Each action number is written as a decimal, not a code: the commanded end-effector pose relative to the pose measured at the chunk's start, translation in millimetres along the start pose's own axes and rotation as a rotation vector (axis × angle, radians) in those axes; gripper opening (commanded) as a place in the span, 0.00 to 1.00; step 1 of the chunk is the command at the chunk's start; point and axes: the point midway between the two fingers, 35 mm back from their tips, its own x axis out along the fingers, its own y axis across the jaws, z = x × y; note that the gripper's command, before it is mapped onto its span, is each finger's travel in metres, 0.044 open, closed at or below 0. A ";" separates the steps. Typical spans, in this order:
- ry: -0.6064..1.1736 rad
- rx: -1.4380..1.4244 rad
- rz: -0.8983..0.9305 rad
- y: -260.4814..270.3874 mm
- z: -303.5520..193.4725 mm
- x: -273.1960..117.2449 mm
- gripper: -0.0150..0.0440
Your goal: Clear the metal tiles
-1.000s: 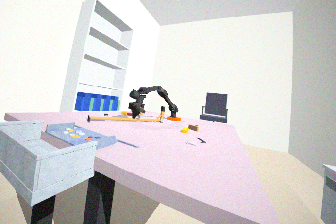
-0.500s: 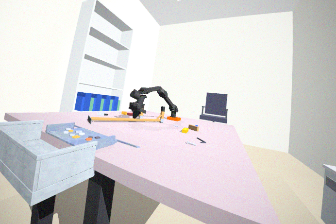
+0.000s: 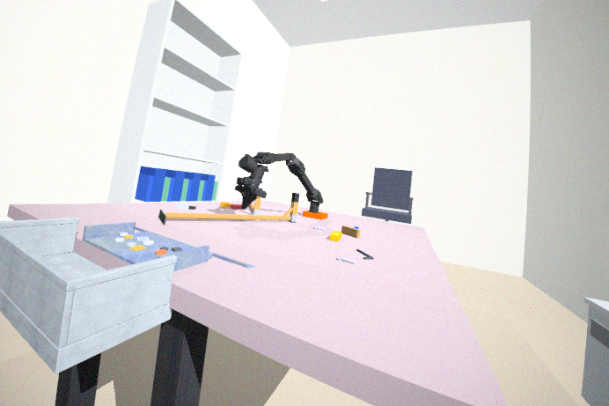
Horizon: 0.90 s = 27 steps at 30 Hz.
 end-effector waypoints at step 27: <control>0.091 -0.091 0.012 -42.2 -17.1 16.3 0.25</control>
